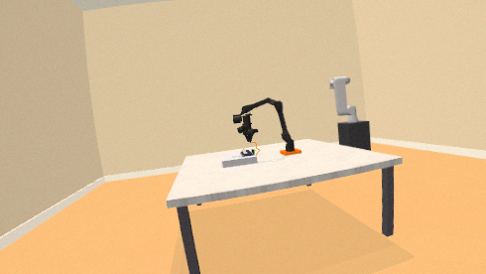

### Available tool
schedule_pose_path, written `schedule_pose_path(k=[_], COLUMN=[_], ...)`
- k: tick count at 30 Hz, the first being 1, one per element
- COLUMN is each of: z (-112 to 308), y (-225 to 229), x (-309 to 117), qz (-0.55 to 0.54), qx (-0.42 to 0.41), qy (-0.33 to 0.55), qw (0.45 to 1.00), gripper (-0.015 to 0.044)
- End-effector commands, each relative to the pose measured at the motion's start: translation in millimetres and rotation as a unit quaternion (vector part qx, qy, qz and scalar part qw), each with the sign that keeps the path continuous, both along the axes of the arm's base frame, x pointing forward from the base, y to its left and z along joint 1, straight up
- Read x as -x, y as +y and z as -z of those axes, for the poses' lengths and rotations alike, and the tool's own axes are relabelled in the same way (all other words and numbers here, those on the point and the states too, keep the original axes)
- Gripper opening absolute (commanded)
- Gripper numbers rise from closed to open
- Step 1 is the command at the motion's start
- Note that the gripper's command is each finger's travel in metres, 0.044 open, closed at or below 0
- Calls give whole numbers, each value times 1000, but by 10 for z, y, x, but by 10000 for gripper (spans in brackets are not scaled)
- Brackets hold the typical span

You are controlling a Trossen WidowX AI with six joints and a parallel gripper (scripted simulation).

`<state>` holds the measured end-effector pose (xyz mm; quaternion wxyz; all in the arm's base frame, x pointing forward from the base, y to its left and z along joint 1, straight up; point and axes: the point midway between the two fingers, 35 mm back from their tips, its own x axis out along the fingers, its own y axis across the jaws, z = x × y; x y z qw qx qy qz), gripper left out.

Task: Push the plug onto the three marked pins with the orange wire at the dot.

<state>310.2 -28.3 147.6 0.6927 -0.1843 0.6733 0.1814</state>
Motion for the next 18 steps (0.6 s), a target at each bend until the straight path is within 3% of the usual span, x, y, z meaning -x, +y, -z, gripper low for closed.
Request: schedule_pose_path(k=[1, 18], z=[14, 166], y=[125, 421], x=[193, 872], qz=[48, 215], qx=[-3, -8], qy=[1, 4], qw=[999, 976], gripper=[0, 0])
